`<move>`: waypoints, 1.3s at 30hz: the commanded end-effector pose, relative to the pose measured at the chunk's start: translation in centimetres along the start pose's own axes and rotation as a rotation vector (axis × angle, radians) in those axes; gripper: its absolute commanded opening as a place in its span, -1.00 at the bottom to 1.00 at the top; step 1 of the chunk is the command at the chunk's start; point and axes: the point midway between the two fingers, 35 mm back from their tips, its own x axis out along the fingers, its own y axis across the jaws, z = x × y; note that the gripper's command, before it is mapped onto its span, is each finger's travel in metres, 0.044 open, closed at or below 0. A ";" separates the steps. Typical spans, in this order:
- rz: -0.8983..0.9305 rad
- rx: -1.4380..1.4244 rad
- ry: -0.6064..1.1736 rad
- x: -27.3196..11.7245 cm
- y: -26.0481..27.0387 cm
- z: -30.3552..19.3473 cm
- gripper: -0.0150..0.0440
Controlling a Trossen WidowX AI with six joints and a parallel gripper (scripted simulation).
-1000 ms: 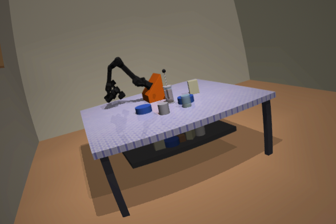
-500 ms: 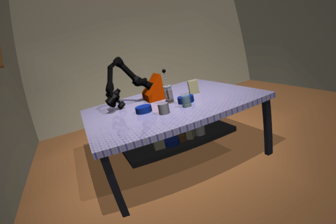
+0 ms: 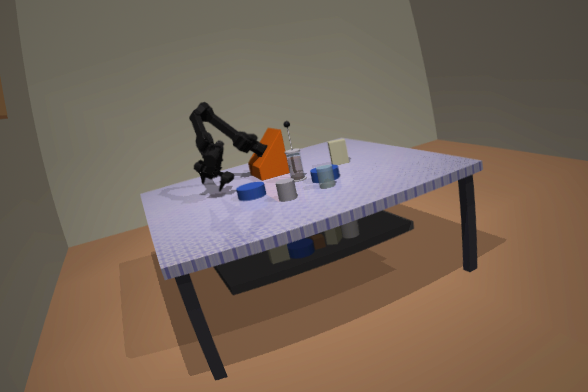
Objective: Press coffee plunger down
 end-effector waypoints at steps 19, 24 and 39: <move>0.544 -0.323 -0.753 -24.8 14.1 -3.6 1.00; 0.663 -0.431 -0.919 -29.9 15.1 -8.4 1.00; 0.906 -0.679 -1.264 -36.3 14.4 -21.3 1.00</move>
